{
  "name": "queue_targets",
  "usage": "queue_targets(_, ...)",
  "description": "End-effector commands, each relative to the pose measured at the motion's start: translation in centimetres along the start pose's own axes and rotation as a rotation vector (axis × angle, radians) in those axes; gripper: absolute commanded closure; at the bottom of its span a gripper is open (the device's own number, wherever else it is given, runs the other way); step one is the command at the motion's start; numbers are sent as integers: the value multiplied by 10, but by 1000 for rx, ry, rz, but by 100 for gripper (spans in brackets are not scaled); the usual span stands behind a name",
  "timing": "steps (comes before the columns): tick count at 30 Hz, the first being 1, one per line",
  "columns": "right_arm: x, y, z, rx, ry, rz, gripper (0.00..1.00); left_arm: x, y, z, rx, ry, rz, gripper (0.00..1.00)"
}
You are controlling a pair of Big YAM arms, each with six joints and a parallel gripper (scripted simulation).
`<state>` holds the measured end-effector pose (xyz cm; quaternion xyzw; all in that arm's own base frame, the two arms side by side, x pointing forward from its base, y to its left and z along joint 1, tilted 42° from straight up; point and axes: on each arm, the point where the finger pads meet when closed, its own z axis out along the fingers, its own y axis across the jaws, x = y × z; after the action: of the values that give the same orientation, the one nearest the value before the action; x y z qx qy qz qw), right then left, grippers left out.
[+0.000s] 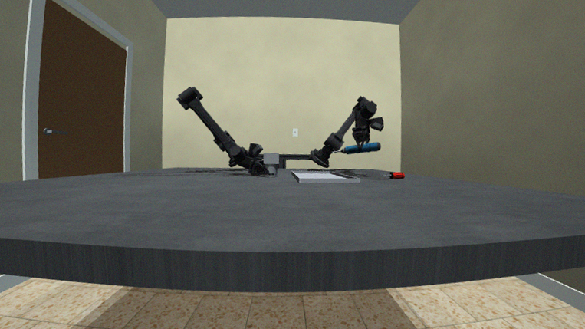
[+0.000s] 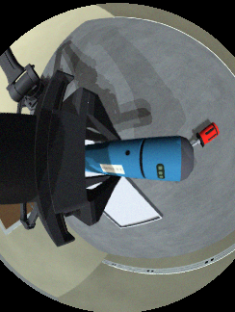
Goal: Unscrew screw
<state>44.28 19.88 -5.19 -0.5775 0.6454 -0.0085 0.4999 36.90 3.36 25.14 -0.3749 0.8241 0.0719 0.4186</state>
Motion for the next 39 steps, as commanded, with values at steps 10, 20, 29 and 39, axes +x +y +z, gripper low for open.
queue_targets(10,-5,-3,1,9,-11,-3,41,-44,26,-31,-53,-24,-187,58)
queue_targets(20,-5,-3,1,9,-11,-3,41,-48,43,-38,-93,-21,-241,58)
queue_targets(29,-5,-3,1,9,-11,-3,41,-53,64,-47,-149,-11,-314,58)
queue_targets(39,-5,-3,1,9,-11,-3,41,-57,87,-62,-200,-15,-393,58)
